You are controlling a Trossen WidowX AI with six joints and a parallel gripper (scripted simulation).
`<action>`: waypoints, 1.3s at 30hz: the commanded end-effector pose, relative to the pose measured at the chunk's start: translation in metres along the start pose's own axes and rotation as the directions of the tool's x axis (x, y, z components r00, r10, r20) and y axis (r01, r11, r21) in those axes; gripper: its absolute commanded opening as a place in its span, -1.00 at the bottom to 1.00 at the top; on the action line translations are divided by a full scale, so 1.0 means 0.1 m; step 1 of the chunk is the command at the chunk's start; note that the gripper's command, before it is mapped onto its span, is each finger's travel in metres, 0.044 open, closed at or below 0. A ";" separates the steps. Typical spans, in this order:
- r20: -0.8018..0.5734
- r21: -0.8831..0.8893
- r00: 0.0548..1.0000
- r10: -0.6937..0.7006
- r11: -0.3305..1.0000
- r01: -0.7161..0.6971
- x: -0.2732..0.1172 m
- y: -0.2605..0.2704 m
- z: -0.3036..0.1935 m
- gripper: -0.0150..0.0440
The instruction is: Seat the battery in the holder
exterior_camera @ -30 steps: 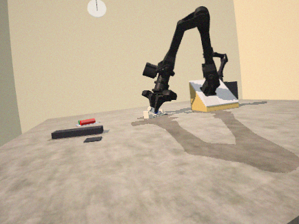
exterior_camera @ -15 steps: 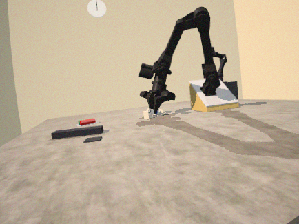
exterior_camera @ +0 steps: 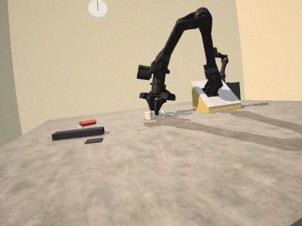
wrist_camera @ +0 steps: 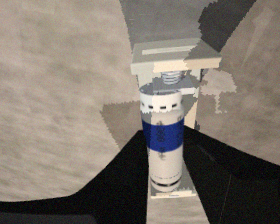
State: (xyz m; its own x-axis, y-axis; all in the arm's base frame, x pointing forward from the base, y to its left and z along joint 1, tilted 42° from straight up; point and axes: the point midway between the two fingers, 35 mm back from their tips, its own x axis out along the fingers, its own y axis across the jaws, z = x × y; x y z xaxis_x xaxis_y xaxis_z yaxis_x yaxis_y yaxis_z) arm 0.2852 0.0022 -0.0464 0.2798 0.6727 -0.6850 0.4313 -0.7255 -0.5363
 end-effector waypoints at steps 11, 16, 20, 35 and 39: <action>0.126 -0.005 0.992 0.004 1.000 -0.003 0.03 -0.03 0.01 -0.27; 0.166 -0.007 0.986 0.006 1.000 -0.005 0.04 -0.04 0.01 -0.27; 0.199 -0.009 0.980 0.008 1.000 -0.007 0.04 -0.05 0.00 -0.27; 0.260 -0.015 0.965 0.017 1.000 -0.014 0.05 -0.06 -0.06 -0.27; 0.259 -0.016 0.966 0.018 1.000 -0.015 0.06 -0.06 -0.11 -0.27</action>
State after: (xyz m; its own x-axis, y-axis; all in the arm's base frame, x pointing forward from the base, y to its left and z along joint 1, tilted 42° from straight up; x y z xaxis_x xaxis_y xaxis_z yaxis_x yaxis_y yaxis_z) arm 0.2917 0.0108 -0.0424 0.0614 0.5994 -0.7981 0.4443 -0.7325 -0.5158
